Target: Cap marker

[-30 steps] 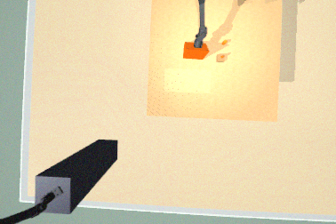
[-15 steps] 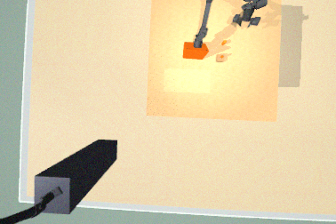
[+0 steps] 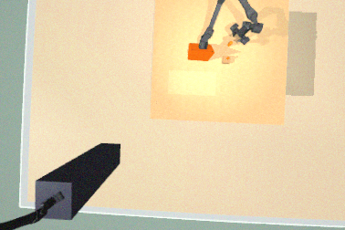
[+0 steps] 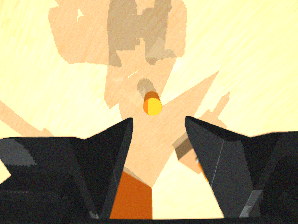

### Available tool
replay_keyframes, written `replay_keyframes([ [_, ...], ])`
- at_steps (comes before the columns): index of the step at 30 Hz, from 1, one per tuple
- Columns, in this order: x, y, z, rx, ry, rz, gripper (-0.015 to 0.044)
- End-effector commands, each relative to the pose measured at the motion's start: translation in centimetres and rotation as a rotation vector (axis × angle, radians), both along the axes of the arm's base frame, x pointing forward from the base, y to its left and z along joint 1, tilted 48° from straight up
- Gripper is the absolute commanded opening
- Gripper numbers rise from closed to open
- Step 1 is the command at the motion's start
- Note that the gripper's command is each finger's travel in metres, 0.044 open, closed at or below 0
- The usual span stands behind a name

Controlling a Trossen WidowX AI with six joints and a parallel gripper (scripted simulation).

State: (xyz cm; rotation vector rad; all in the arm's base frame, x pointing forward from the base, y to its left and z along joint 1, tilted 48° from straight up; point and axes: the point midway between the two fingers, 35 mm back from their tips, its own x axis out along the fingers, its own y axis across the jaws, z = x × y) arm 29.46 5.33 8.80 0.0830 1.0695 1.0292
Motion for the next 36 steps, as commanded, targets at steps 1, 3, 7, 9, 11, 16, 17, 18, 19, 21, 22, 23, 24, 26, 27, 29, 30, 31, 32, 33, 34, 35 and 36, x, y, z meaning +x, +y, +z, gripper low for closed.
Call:
replay_keyframes([
  [1,-0.3,2.2,-2.1,0.013,0.021,0.001,0.0247],
  [3,-0.3,2.4,-2.3,0.014,0.021,0.001,0.0247],
  [7,-0.3,2.7,-2.6,0.014,0.021,0.001,0.0247],
  [9,-0.3,3.4,-3.2,0.014,0.021,0.001,0.0247],
  [11,-0.3,3.5,-3.3,0.014,0.021,0.001,0.0247],
  [16,-0.3,3.7,-3.6,0.013,0.021,0.002,0.0247],
  [17,-0.3,3.8,-3.7,0.013,0.021,0.002,0.0247],
  [18,-0.3,4.0,-3.8,0.013,0.021,0.003,0.0247],
  [19,-0.2,4.1,-4.0,0.013,0.021,0.003,0.0247],
  [21,-0.2,4.3,-4.2,0.012,0.021,0.003,0.0247],
  [22,-0.2,4.4,-4.3,0.012,0.021,0.004,0.0247],
  [23,-0.2,4.5,-4.4,0.012,0.021,0.003,0.0247],
  [24,-0.2,4.6,-4.5,0.012,0.021,0.003,0.0247],
  [26,-0.1,4.9,-4.7,0.012,0.021,0.003,0.0247],
  [27,-0.1,5.0,-4.9,0.012,0.021,0.003,0.0247],
  [29,-0.1,5.2,-5.1,0.012,0.021,0.003,0.0247],
  [30,-0.1,5.4,-5.2,0.012,0.021,0.003,0.0247],
  [31,-0.1,5.5,-5.3,0.012,0.021,0.003,0.0247],
  [32,-0.1,5.6,-5.4,0.012,0.021,0.003,0.0247],
  [33,-0.1,5.7,-5.5,0.012,0.021,0.003,0.0247],
  [34,-0.1,5.8,-5.6,0.013,0.021,0.002,0.0247],
  [35,-0.1,5.9,-5.7,0.013,0.021,0.002,0.0247],
  [36,-0.1,6.1,-5.8,0.013,0.021,0.002,0.0247],
])
